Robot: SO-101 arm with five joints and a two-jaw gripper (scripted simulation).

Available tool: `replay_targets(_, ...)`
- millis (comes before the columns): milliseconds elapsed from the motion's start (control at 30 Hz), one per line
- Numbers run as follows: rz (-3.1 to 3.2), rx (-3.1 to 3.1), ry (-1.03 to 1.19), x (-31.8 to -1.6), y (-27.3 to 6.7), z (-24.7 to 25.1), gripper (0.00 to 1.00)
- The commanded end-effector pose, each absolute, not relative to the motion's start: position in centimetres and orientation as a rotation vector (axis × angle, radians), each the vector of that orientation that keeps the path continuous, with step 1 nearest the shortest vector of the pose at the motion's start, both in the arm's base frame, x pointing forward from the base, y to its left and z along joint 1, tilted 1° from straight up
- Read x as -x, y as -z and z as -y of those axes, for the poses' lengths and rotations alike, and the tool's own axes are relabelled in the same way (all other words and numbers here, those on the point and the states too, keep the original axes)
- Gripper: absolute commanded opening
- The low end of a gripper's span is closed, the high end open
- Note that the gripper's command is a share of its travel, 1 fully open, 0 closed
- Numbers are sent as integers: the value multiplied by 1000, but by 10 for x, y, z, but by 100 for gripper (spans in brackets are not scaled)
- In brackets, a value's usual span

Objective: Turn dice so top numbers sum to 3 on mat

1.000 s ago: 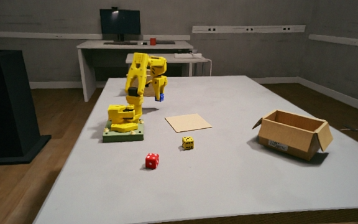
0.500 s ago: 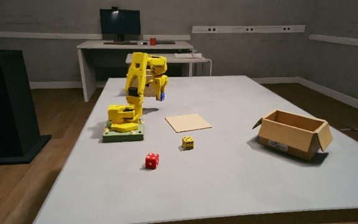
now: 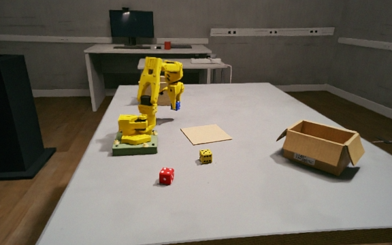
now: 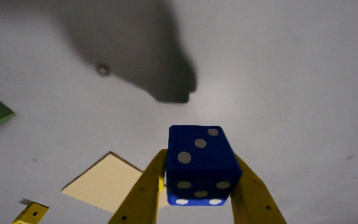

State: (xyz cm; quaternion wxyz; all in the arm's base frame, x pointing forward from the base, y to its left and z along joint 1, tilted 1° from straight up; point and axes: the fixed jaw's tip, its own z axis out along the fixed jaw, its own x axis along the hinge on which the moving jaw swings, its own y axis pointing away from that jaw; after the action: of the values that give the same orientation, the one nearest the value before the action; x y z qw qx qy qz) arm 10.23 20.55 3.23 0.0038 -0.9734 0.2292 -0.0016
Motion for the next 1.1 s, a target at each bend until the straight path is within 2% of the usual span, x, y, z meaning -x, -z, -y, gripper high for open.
replay_targets(0,-709,3037,9,-103,-33,-205,0)
replay_targets(1067,-709,3037,9,-104,-23,-205,0)
